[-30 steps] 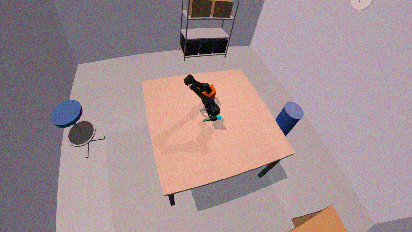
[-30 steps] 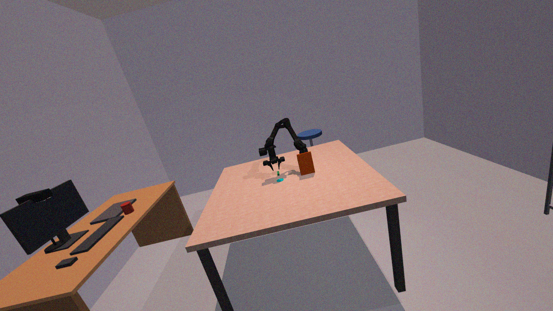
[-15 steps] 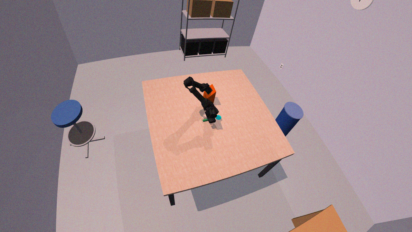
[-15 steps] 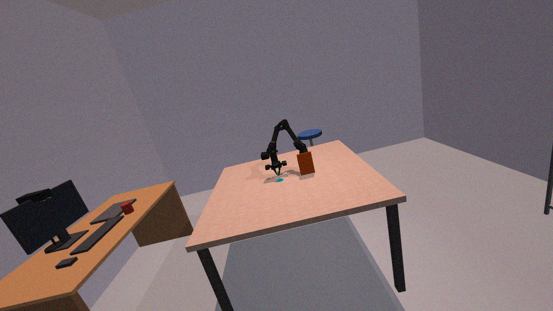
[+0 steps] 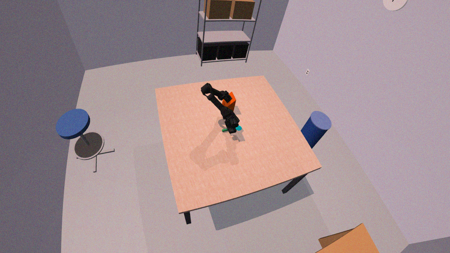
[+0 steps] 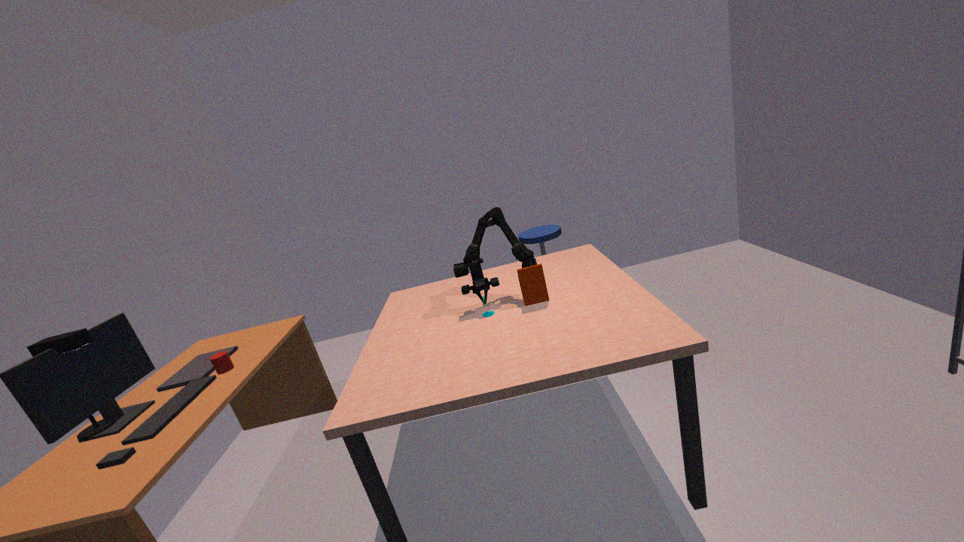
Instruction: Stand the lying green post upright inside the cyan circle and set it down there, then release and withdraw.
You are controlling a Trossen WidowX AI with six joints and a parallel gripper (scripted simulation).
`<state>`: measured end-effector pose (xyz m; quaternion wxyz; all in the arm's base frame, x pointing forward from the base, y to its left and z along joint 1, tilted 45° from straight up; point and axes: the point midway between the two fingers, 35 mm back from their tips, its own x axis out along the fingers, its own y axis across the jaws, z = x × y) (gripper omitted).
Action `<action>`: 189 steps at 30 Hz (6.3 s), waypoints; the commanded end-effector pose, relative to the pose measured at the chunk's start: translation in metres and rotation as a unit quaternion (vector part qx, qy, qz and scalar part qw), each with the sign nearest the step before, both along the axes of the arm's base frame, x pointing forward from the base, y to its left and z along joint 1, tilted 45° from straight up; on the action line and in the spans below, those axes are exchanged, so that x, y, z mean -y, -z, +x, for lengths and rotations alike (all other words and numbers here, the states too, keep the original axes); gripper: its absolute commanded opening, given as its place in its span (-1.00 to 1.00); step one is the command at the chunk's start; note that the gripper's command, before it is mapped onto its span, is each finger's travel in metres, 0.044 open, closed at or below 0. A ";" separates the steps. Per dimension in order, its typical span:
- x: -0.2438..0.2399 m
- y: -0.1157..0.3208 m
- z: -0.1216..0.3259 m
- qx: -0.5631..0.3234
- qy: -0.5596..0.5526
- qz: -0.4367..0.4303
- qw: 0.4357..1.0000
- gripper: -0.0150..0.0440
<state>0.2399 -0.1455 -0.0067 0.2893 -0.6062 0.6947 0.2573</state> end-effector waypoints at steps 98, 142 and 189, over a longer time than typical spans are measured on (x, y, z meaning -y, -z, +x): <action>-0.159 0.003 0.005 0.248 0.310 0.023 0.917 -0.42; -0.151 0.023 -0.005 0.220 0.358 0.160 0.893 -0.42; -0.148 0.033 -0.007 0.232 0.354 0.312 0.850 -0.42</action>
